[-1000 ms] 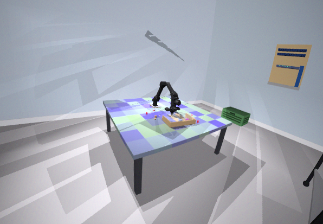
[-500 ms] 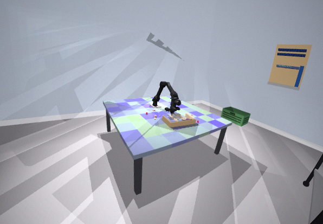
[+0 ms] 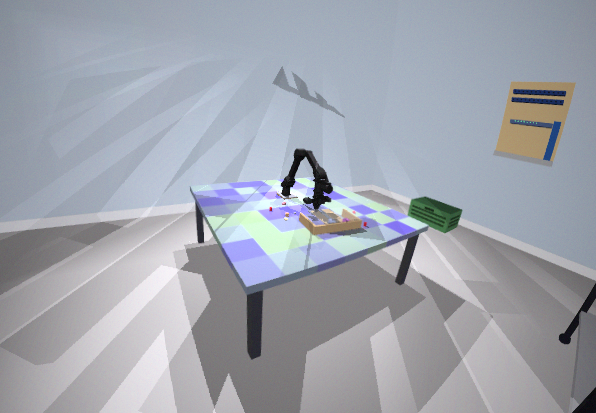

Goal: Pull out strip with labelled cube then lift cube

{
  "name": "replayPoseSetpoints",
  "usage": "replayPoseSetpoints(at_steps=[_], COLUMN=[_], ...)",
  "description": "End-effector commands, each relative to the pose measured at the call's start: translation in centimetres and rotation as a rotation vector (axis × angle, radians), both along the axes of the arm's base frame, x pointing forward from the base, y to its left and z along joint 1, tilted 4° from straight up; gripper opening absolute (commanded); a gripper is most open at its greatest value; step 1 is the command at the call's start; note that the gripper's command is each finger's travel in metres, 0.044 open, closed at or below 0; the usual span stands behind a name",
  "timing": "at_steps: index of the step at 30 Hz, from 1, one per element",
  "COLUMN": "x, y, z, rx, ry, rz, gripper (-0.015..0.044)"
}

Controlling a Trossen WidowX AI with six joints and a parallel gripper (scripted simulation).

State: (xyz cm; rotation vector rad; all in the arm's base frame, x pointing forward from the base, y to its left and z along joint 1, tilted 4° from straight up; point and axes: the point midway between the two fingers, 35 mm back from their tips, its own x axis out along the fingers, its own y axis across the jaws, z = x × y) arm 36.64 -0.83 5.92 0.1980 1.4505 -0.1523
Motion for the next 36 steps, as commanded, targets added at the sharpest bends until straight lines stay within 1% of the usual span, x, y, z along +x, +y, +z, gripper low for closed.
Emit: replayPoseSetpoints(at_steps=[1, 36], x=[-1.1, -6.2], y=[0.2, 1.4], z=[-0.5, -1.3], rx=[-0.001, 0.0], ry=[0.016, 0.02], rz=[-0.004, -0.004], gripper=[0.0, 0.0])
